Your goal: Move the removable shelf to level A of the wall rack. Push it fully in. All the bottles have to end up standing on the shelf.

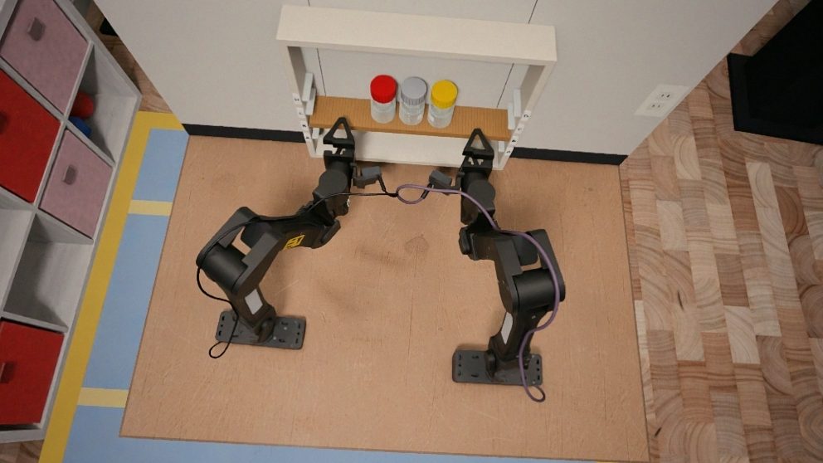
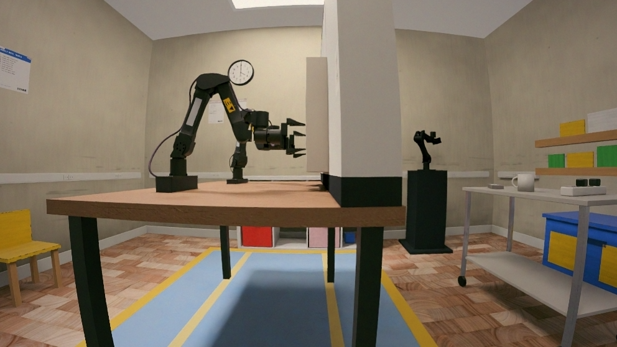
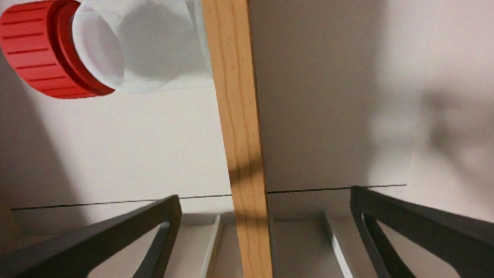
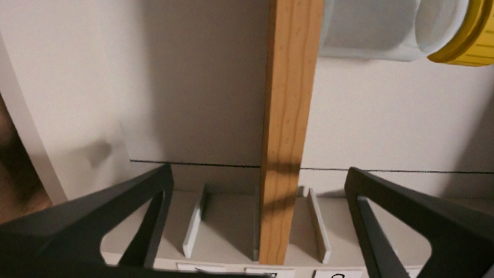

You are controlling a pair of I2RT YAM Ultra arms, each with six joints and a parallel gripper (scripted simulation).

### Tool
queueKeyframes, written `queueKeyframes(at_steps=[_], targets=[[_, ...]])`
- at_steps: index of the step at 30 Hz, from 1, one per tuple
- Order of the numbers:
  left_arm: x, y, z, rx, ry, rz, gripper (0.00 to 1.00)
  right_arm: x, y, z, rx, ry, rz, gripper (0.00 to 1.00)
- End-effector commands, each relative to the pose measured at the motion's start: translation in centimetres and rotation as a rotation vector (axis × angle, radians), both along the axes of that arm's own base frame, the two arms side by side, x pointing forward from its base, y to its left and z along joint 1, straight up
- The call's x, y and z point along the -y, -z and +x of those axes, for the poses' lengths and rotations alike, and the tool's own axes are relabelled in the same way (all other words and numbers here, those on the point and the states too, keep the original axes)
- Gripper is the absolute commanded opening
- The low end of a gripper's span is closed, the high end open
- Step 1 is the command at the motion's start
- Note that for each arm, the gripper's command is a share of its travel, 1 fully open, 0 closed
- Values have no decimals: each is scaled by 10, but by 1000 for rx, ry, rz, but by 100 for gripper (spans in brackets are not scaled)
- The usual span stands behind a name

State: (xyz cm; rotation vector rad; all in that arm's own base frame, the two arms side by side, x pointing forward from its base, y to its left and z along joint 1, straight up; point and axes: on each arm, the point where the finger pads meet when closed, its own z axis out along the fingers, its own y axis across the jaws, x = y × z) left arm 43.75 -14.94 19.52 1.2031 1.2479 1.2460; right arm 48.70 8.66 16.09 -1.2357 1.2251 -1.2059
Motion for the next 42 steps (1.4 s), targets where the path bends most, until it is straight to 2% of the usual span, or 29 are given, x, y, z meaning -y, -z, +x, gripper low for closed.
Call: queueKeyframes(at_steps=[1,35,42], targets=[[2,-7,8,12,7,-10,100,1,-12,9,26,-1,11,100],[1,-7,46,12,7,-10,100,1,-12,47,26,-1,11,100],[1,-7,46,12,7,-10,84,1,-12,47,26,-1,11,84]])
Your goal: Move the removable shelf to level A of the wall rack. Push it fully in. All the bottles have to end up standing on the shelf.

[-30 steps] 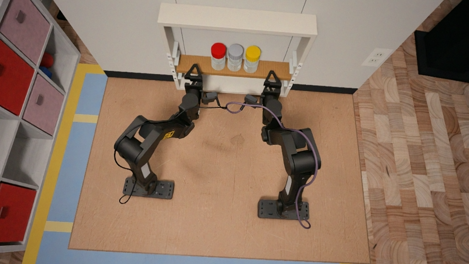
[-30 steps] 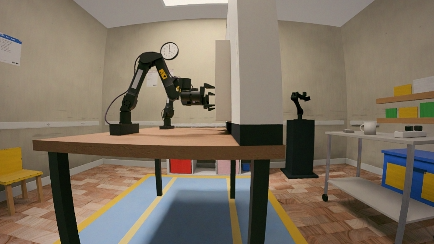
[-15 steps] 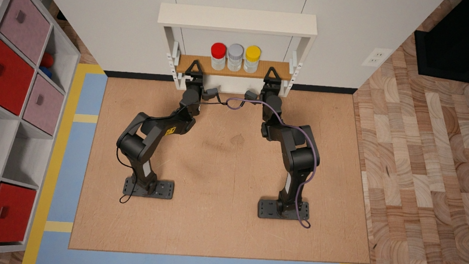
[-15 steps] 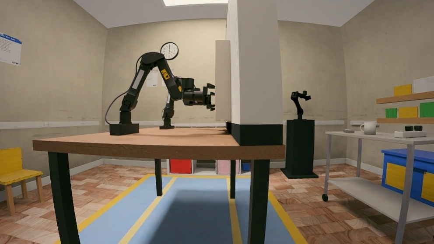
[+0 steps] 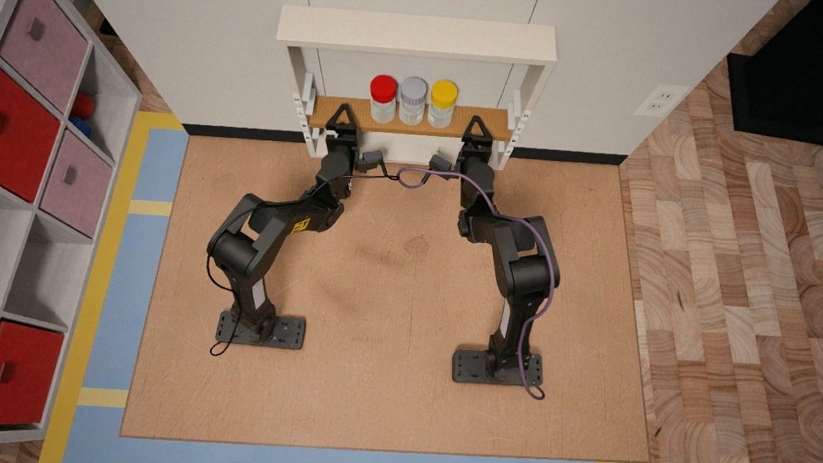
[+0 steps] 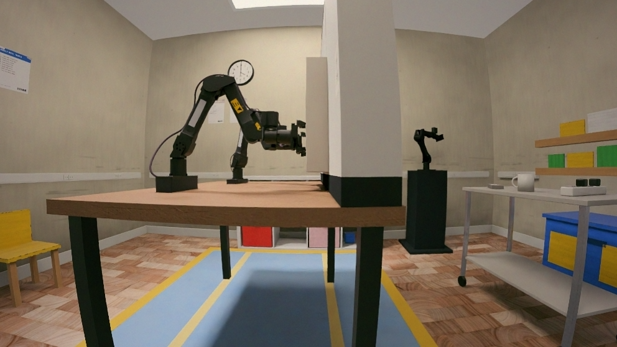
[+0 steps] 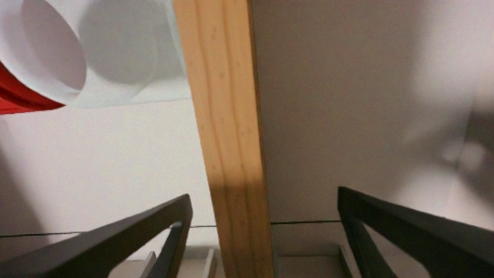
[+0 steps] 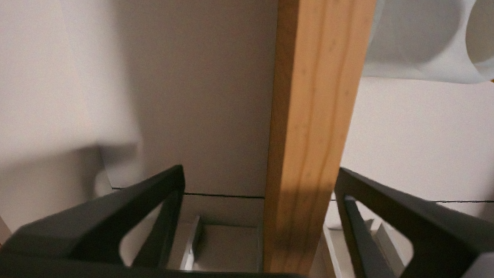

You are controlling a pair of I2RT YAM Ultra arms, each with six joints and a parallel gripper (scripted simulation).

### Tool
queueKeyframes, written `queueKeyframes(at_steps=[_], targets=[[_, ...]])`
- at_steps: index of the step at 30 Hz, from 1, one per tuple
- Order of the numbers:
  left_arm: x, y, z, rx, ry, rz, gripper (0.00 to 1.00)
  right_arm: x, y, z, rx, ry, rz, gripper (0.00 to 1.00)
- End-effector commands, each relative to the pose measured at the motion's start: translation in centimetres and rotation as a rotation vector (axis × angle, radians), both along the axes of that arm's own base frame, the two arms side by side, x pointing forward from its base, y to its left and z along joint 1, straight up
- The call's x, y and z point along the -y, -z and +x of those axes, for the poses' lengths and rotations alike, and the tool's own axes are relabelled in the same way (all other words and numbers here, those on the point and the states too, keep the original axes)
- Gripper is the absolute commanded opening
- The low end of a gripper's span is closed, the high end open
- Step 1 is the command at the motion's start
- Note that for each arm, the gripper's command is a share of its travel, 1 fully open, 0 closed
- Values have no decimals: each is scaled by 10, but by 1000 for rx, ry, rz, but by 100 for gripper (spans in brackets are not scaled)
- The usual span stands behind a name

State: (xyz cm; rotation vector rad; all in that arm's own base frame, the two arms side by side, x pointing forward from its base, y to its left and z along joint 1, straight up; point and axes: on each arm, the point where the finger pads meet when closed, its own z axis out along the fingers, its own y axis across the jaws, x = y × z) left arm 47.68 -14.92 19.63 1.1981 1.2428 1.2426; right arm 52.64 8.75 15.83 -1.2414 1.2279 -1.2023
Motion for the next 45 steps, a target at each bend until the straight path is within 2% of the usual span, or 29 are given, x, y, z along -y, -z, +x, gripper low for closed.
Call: queueKeyframes(at_steps=[1,8,10,25,27,42,45], targets=[[1,-6,6,7,3,-6,82,2,-15,8,33,0,11,82],[1,-6,6,7,3,-6,67,2,-15,8,33,0,11,67],[1,-6,6,7,3,-6,67,2,-15,8,33,0,11,67],[1,-6,6,7,3,-6,33,2,-15,8,33,0,11,33],[1,-6,6,7,3,-6,33,2,-15,8,33,0,11,33],[1,-6,6,7,3,-6,0,2,-15,8,33,0,11,0],[1,-6,6,7,3,-6,0,2,-15,8,33,0,11,0]])
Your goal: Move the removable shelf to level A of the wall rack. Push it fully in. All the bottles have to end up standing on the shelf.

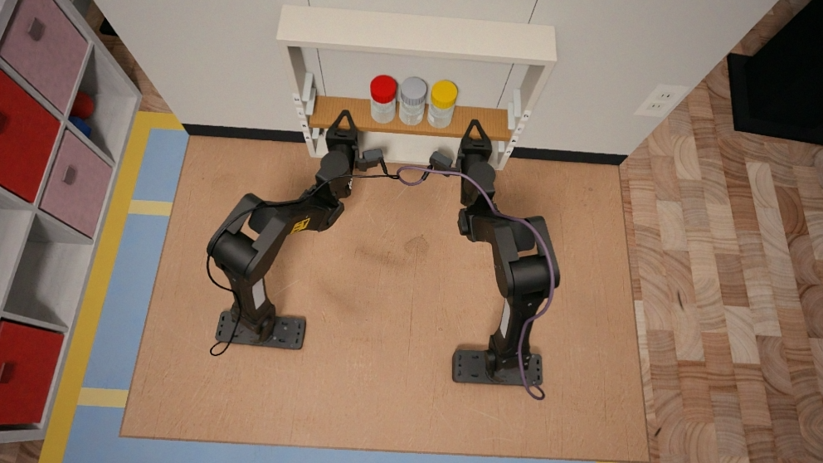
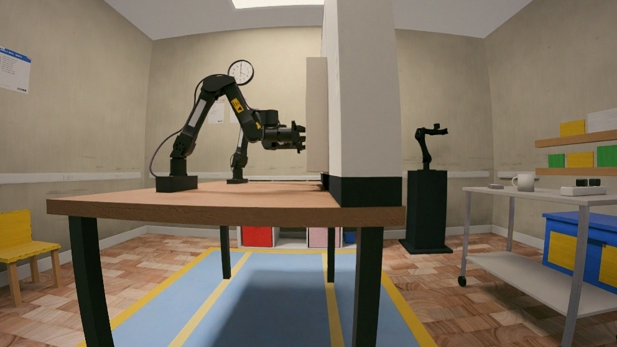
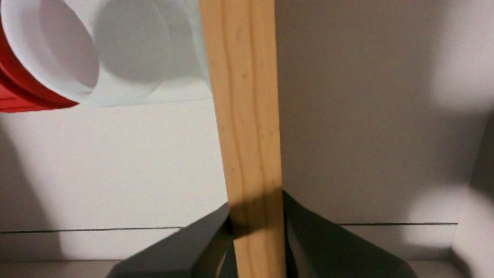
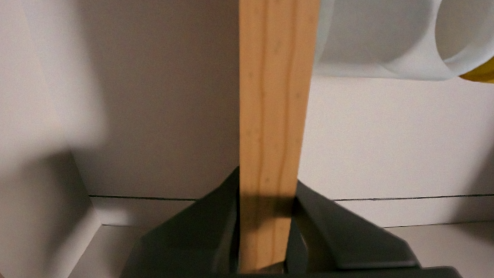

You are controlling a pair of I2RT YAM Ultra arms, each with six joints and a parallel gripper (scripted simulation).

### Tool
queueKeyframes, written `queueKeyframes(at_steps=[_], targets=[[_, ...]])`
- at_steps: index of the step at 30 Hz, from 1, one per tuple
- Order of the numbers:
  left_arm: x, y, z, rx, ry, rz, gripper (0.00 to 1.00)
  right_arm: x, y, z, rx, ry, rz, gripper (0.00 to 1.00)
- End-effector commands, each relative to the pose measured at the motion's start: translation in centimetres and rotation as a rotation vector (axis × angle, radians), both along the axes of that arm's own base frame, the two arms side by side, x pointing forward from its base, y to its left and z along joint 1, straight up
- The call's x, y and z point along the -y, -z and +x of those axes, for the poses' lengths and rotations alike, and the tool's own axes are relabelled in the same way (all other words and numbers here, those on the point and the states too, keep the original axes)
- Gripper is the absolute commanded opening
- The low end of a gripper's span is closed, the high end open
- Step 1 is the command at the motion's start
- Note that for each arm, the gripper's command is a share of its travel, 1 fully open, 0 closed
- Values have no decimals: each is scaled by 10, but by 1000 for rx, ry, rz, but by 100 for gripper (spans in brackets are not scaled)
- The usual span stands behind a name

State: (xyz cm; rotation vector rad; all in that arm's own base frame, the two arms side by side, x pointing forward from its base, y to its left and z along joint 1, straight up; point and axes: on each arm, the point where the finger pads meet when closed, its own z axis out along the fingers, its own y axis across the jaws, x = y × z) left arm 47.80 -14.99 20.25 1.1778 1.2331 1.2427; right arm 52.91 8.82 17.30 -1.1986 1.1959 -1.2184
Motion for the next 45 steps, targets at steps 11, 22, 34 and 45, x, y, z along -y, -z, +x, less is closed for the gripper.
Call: queueKeyframes(at_steps=[11,22,34,45], targets=[[0,-3,5,-12,2,4,0,3,-3,5,-17,1,2,0],[0,-7,5,-12,2,4,0,3,-7,5,-17,1,2,0],[0,-13,5,-12,2,4,0,3,-13,5,-17,1,2,0],[0,-22,5,-12,2,4,0,3,-22,5,-17,1,2,0]])
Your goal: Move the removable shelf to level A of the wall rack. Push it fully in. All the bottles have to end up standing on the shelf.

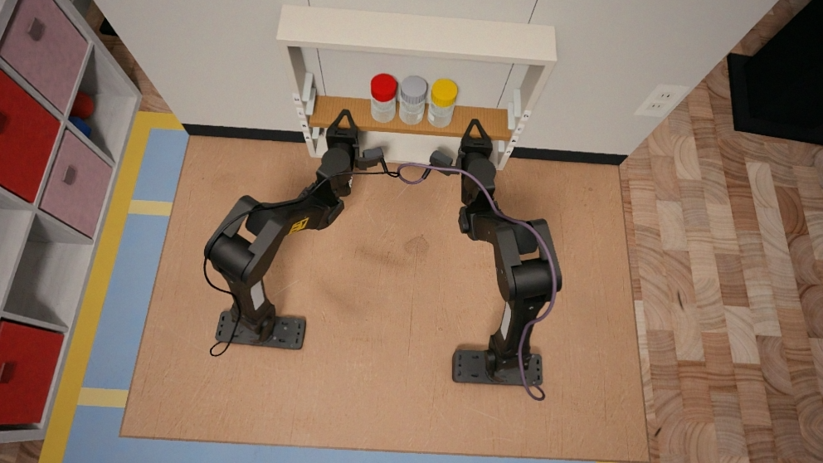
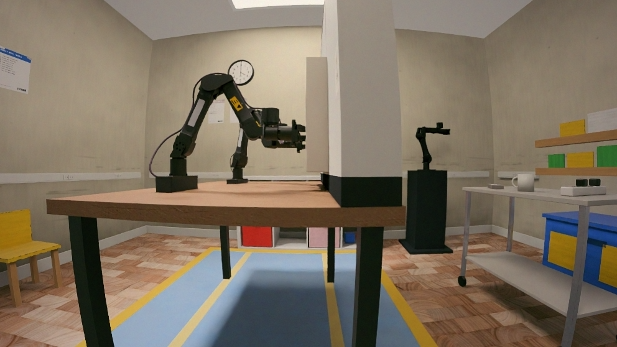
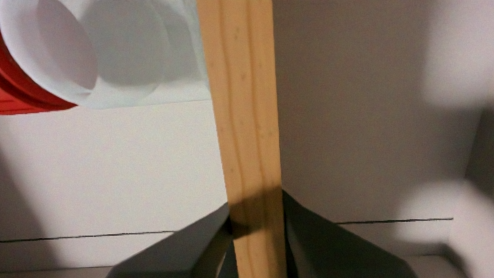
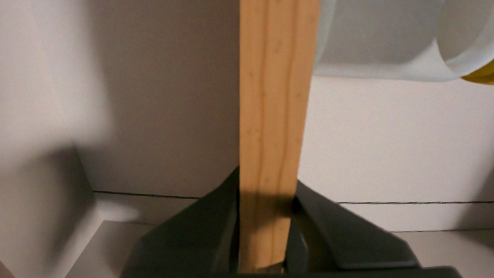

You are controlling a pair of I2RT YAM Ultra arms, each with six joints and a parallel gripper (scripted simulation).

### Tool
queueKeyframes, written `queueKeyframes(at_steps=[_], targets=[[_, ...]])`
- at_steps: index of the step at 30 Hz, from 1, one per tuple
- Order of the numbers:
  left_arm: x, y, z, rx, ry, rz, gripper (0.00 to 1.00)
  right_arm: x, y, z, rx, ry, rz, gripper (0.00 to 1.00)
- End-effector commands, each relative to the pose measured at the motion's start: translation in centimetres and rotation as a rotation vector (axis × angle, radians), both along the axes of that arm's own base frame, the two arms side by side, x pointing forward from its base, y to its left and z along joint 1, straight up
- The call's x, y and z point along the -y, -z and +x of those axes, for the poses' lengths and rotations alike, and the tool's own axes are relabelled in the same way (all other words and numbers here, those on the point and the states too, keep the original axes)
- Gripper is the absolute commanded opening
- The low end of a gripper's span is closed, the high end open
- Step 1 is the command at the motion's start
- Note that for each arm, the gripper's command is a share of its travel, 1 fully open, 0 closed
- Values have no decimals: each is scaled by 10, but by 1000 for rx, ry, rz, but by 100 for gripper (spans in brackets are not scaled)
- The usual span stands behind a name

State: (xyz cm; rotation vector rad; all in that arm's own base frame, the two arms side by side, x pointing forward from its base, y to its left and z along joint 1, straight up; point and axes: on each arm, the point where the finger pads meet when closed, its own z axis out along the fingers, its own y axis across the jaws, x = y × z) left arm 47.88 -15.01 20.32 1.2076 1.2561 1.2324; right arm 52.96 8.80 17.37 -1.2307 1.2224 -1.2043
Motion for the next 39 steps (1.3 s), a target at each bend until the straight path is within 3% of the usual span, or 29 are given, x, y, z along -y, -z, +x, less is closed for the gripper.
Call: queueKeyframes(at_steps=[1,39], targets=[[0,-22,4,23,3,-3,0,3,-22,5,22,0,7,0],[0,-43,4,23,3,-3,0,3,-43,5,22,0,7,0]])
